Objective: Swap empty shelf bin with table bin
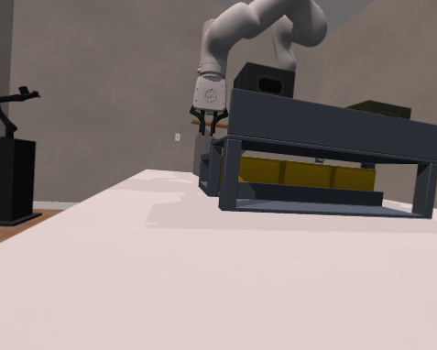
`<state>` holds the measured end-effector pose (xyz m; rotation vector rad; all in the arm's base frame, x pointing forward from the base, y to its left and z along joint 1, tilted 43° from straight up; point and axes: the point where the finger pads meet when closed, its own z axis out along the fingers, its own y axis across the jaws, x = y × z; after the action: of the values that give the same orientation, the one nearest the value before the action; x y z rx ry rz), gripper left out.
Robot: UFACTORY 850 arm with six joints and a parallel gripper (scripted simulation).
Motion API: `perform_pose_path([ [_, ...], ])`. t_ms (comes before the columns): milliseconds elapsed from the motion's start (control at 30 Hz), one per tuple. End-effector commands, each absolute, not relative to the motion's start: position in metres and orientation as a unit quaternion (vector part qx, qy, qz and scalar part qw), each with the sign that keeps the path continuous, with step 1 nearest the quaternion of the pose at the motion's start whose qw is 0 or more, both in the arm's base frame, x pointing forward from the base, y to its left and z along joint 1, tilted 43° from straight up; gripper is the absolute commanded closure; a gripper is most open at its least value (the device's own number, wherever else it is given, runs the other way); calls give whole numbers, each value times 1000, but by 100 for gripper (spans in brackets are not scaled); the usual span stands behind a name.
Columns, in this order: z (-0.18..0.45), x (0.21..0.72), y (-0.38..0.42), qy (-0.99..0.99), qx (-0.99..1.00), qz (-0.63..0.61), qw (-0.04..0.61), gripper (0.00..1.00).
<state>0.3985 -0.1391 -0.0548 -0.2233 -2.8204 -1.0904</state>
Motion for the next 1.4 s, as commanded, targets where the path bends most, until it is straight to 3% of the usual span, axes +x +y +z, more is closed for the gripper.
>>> perform_pose_path([
  [0, -54, 399, -140, -929, -74, -359, 54, 74],
  [1367, -57, 399, -138, -929, -74, -359, 54, 74],
])
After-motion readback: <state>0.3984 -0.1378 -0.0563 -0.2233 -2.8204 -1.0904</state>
